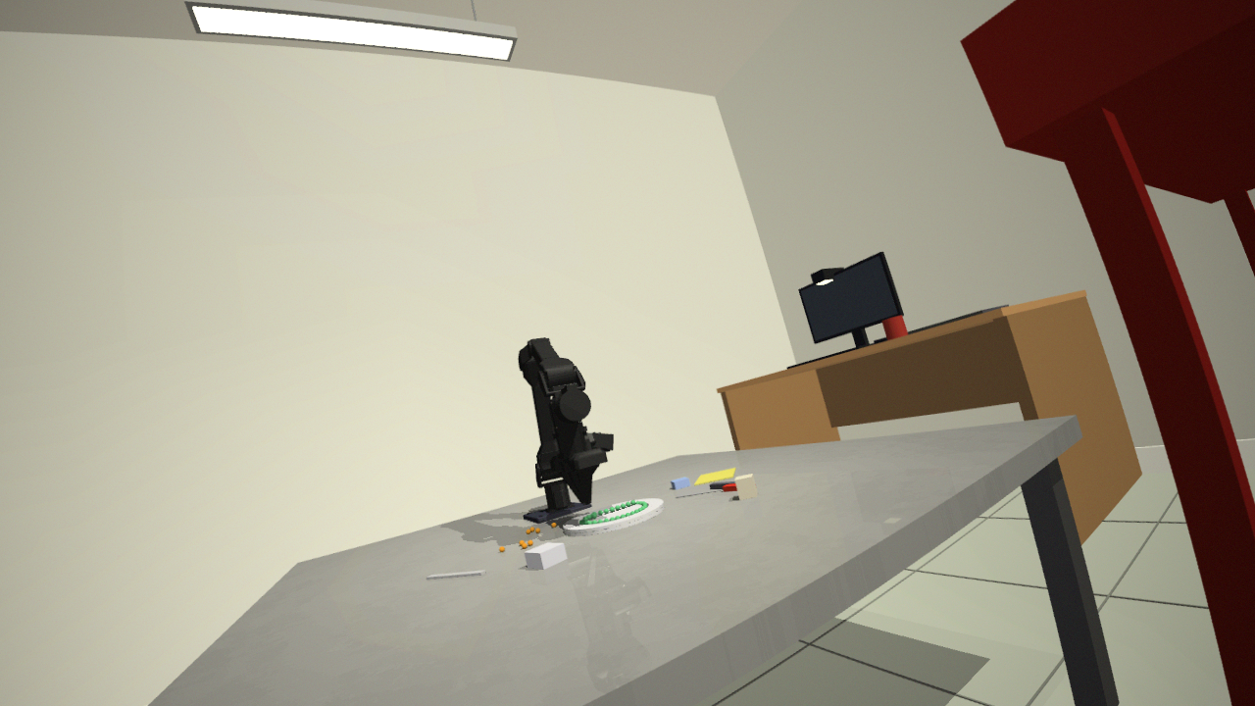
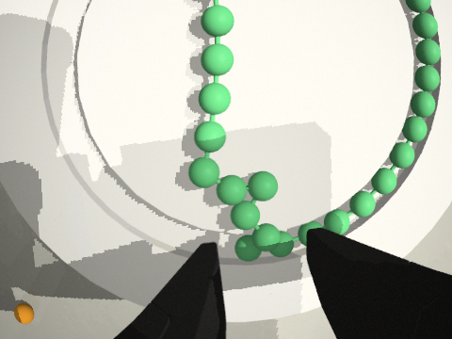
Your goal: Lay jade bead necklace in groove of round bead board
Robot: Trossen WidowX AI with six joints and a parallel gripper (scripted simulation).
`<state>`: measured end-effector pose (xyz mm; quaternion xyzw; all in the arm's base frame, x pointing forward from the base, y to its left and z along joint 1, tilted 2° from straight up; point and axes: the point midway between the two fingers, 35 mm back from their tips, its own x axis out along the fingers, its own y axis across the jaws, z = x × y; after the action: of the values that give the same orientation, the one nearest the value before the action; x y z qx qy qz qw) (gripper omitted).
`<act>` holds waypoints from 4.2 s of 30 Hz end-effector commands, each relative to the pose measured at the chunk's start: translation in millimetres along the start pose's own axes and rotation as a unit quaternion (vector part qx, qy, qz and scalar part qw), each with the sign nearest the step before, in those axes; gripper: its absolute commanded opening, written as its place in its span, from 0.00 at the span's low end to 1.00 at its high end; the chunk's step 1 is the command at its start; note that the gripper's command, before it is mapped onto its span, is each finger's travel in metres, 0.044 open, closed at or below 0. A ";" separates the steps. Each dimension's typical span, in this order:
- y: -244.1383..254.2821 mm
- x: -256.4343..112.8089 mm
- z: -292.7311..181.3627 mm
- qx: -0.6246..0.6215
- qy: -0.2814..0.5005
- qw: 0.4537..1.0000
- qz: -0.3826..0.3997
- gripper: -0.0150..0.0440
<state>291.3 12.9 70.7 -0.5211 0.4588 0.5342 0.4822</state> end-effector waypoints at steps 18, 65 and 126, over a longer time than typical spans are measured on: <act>1.3 29.3 -1.2 -0.003 0.000 1.000 0.003 0.46; 1.2 23.8 -1.2 -0.002 0.000 1.000 0.002 0.25; 23.7 30.4 -10.7 -0.003 0.001 1.000 0.004 0.25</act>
<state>272.0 -0.1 43.4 -0.5241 0.4590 0.5307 0.4826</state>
